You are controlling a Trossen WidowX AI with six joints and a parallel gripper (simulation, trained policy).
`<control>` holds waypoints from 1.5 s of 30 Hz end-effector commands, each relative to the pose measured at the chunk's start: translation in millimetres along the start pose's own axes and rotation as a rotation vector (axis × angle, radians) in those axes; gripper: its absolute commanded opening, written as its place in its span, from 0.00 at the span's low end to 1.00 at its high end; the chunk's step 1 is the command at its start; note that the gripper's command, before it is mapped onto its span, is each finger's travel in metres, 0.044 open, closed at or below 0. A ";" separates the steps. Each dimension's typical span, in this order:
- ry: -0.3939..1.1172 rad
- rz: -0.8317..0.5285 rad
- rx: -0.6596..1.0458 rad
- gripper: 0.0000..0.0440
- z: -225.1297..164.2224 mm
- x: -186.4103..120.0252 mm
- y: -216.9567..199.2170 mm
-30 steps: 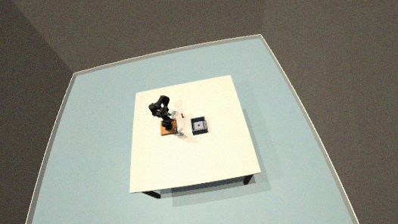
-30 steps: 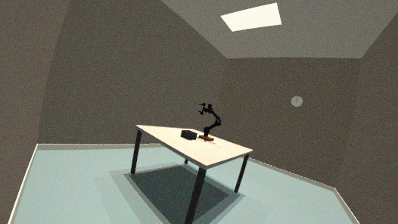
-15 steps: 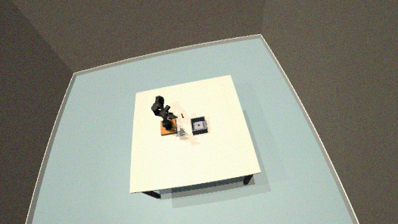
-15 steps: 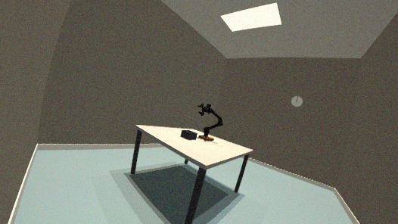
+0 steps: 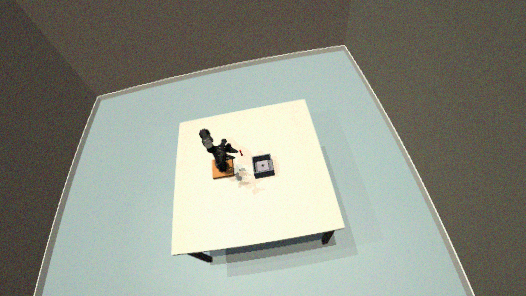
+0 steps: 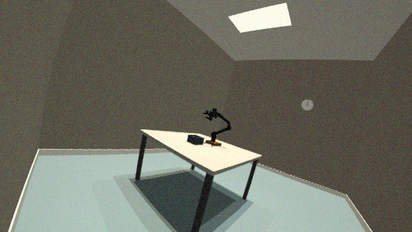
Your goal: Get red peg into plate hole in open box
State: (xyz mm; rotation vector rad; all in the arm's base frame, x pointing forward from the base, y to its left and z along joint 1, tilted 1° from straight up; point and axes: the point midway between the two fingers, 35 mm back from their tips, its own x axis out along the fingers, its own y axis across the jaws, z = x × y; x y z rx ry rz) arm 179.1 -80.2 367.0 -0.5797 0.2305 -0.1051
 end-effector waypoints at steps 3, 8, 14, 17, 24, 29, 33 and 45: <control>0.037 0.063 0.164 1.00 -5.7 6.1 14.4; 0.084 0.125 0.316 1.00 -11.1 10.6 30.2; 0.160 0.197 0.491 1.00 -18.2 14.7 50.5; 0.207 0.230 0.576 1.00 -22.0 16.1 61.1; 0.338 0.297 0.763 1.00 -31.6 17.5 86.7; 0.450 0.331 0.886 1.00 -39.1 16.7 105.6; 0.551 0.347 0.976 1.00 -45.5 15.2 120.9; 0.902 0.313 1.185 1.00 -67.6 5.9 167.1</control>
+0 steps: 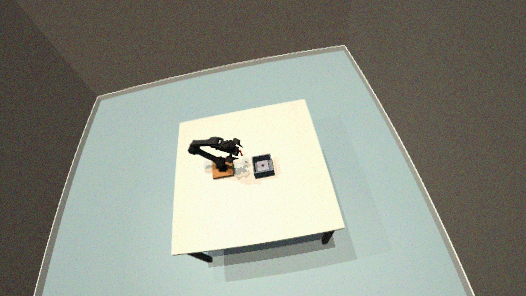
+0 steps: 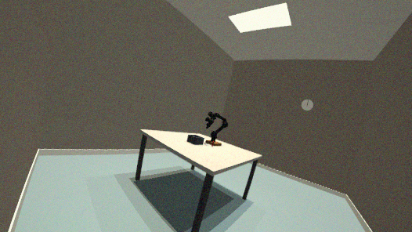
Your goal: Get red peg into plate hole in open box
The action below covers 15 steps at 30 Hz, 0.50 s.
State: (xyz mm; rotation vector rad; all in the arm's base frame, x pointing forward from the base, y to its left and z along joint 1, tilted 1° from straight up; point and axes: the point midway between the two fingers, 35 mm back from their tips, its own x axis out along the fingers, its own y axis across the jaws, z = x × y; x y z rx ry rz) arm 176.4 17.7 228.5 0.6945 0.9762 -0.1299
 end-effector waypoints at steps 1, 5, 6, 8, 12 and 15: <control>0.069 -0.051 0.075 1.00 -11.6 9.9 -2.9; 0.140 -0.123 0.163 1.00 -26.2 20.7 -5.1; 0.156 -0.143 0.184 1.00 -29.9 23.6 -5.6; 0.184 -0.186 0.224 1.00 -37.1 29.3 -6.6; 0.226 -0.271 0.293 1.00 -51.1 40.9 -8.2; 0.247 -0.332 0.336 1.00 -61.4 49.7 -8.9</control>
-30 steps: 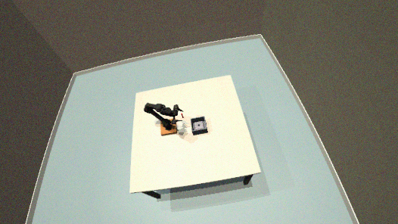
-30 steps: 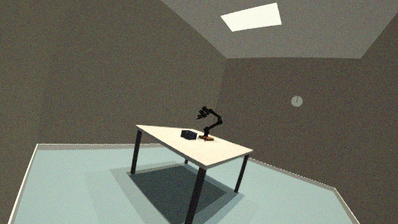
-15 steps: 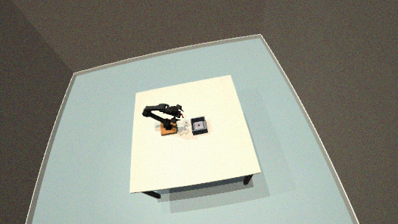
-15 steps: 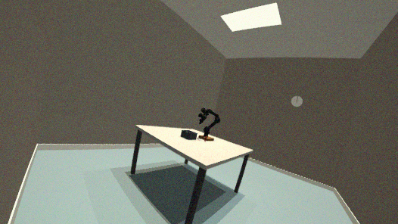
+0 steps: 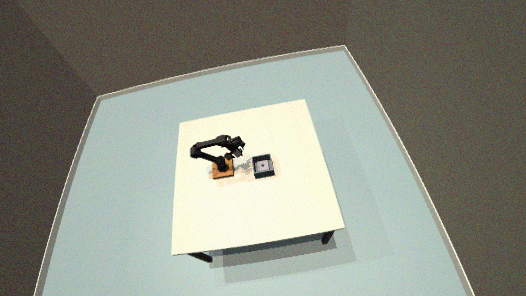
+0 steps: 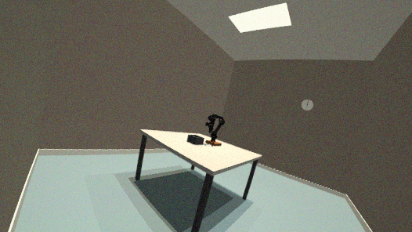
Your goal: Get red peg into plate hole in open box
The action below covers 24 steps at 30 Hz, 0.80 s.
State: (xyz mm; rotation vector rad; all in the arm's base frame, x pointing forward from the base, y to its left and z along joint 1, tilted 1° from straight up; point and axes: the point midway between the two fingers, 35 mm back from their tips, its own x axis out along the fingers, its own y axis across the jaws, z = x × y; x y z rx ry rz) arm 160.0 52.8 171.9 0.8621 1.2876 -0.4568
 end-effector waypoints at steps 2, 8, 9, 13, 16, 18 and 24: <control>0.020 -0.089 0.064 1.00 -10.8 16.8 -2.5; 0.028 -0.174 0.130 1.00 -27.4 39.5 -2.5; 0.027 -0.185 0.138 1.00 -30.2 43.3 -2.4; 0.025 -0.215 0.158 1.00 -41.2 58.7 -1.8; 0.024 -0.225 0.162 1.00 -48.8 70.6 -1.1; 0.023 -0.225 0.161 1.00 -53.4 78.8 -0.4; 0.025 -0.205 0.148 1.00 -65.2 105.0 1.9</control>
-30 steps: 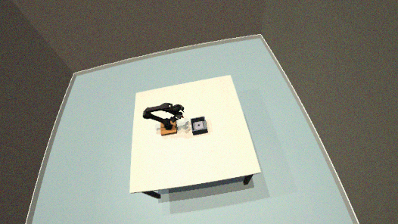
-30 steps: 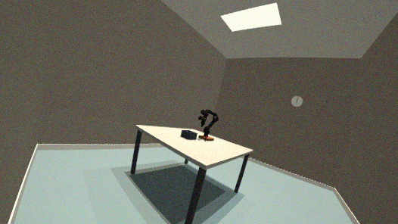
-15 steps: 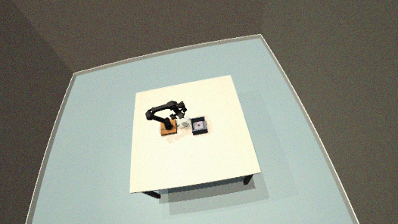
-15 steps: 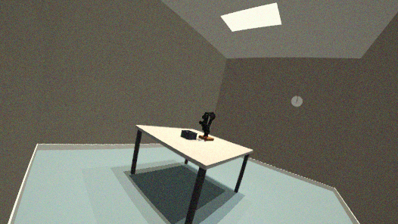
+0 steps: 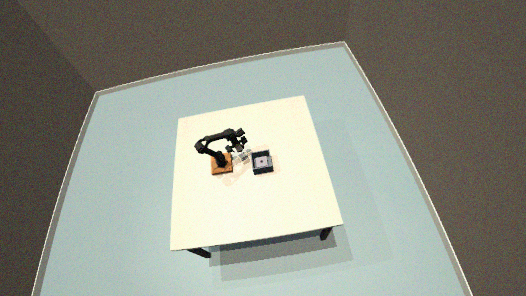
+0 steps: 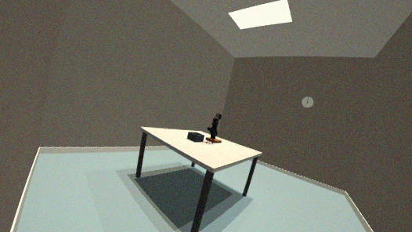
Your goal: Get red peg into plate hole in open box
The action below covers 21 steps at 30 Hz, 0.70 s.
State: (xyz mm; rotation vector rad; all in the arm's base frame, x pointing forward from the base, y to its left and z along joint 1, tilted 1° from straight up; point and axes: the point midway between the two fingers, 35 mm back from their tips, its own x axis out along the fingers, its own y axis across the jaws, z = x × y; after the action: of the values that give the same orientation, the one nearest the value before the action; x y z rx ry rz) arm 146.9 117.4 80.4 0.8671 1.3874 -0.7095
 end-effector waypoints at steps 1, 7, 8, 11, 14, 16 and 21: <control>-0.003 0.004 -0.002 1.00 -4.9 15.3 1.4; 0.007 0.042 -0.003 1.00 -13.1 42.5 6.3; 0.009 0.047 -0.001 1.00 -14.3 46.4 6.8; 0.017 0.060 0.008 0.99 -17.2 56.0 8.1; 0.030 0.056 0.025 0.88 -19.6 63.0 6.9; 0.040 0.045 0.033 0.76 -20.6 65.4 4.8; 0.073 0.034 0.029 0.46 -23.2 64.8 6.2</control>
State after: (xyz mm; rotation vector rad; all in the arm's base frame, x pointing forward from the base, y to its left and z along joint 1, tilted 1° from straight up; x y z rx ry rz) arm 144.7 143.5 17.6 0.9439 1.4089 -0.6796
